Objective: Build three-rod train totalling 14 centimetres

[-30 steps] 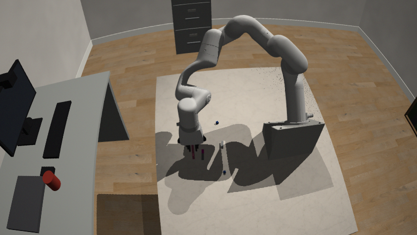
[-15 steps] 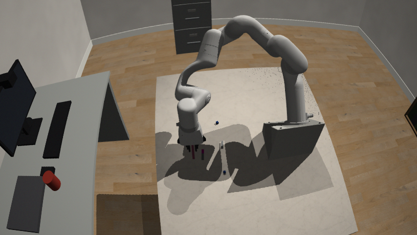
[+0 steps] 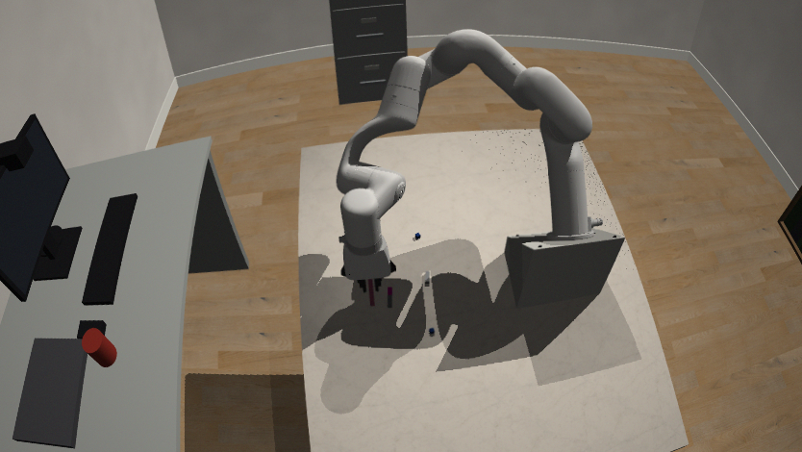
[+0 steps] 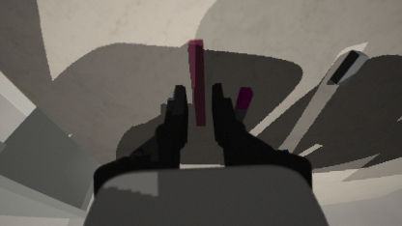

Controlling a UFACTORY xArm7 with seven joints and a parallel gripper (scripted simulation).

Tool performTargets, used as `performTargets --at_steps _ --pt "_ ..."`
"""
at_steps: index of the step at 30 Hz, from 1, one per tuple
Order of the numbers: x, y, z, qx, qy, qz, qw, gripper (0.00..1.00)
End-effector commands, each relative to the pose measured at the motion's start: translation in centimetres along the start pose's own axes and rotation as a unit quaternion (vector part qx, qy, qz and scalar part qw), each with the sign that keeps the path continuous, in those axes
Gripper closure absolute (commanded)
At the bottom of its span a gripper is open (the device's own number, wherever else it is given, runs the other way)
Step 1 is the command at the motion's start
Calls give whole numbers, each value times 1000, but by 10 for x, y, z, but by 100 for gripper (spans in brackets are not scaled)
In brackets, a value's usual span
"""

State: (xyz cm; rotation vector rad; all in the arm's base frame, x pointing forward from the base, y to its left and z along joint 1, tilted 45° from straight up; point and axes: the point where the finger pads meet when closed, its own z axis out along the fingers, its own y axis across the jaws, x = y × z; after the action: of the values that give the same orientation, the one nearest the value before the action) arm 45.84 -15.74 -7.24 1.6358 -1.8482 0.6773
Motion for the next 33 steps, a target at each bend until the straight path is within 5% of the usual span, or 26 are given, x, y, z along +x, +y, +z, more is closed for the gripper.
performTargets --at_steps 1,33 --pt "-1 -2 -2 2 -1 0 1000 76" --pt "-1 -2 8 2 -1 0 1000 76"
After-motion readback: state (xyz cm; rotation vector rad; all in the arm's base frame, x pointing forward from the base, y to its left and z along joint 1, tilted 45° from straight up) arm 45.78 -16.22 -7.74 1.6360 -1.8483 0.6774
